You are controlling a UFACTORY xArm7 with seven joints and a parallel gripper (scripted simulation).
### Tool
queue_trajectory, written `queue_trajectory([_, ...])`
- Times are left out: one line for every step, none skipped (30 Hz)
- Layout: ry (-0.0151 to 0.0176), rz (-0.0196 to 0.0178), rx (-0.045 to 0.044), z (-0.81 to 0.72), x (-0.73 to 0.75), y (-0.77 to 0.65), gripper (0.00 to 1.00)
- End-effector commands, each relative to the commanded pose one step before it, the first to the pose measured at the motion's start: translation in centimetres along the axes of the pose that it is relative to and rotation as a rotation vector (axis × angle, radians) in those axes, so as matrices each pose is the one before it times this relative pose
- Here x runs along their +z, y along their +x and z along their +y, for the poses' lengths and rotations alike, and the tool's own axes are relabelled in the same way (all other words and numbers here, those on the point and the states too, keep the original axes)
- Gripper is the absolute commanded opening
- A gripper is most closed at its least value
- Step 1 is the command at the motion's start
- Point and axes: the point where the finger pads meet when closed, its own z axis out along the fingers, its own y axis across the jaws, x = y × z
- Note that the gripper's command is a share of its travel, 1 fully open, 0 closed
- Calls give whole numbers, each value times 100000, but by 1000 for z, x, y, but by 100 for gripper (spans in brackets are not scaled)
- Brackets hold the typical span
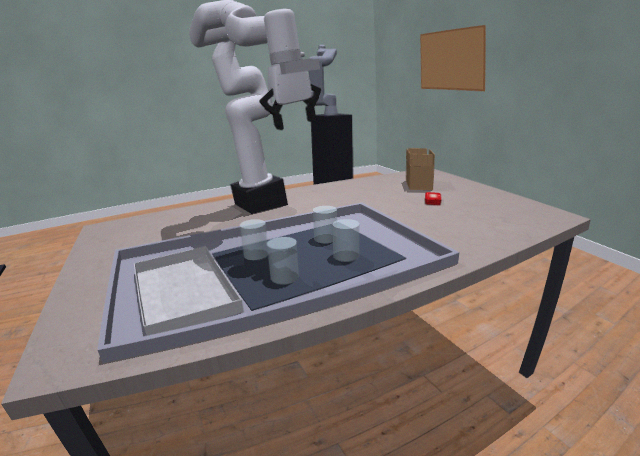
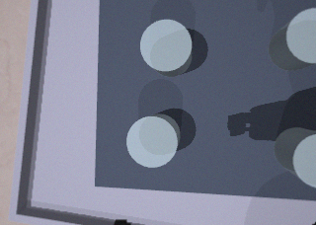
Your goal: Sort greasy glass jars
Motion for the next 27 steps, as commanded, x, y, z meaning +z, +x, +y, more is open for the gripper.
queue_trajectory([24,493,-65,-32,-187,116,100])
queue_trajectory([0,0,0,0,0,0,100])
queue_trajectory([0,0,0,0,0,0,100])
queue_trajectory([0,0,0,0,0,0,100])
queue_trajectory([0,0,0,0,0,0,100])
queue_trajectory([0,0,0,0,0,0,100])
queue_trajectory([0,0,0,0,0,0,100])
queue_trajectory([0,0,0,0,0,0,100])
queue_trajectory([0,0,0,0,0,0,100])
queue_trajectory([0,0,0,0,0,0,100])
queue_trajectory([0,0,0,0,0,0,100])
queue_trajectory([-752,100,610,183,533,495,100])
queue_trajectory([-752,101,610,176,535,495,100])
queue_trajectory([-752,101,610,169,537,496,100])
queue_trajectory([-752,101,610,162,538,496,100])
queue_trajectory([-752,101,610,155,540,497,100])
queue_trajectory([-752,101,610,148,542,497,100])
queue_trajectory([-752,101,610,141,543,497,100])
queue_trajectory([-752,101,610,134,545,498,100])
queue_trajectory([0,0,0,0,0,0,100])
queue_trajectory([0,0,0,0,0,0,100])
queue_trajectory([-607,74,488,103,441,392,100])
queue_trajectory([-607,74,488,98,441,392,100])
queue_trajectory([-607,74,488,94,442,392,100])
queue_trajectory([-607,74,488,89,443,392,100])
queue_trajectory([-607,74,488,84,444,392,100])
queue_trajectory([-607,74,488,80,445,392,100])
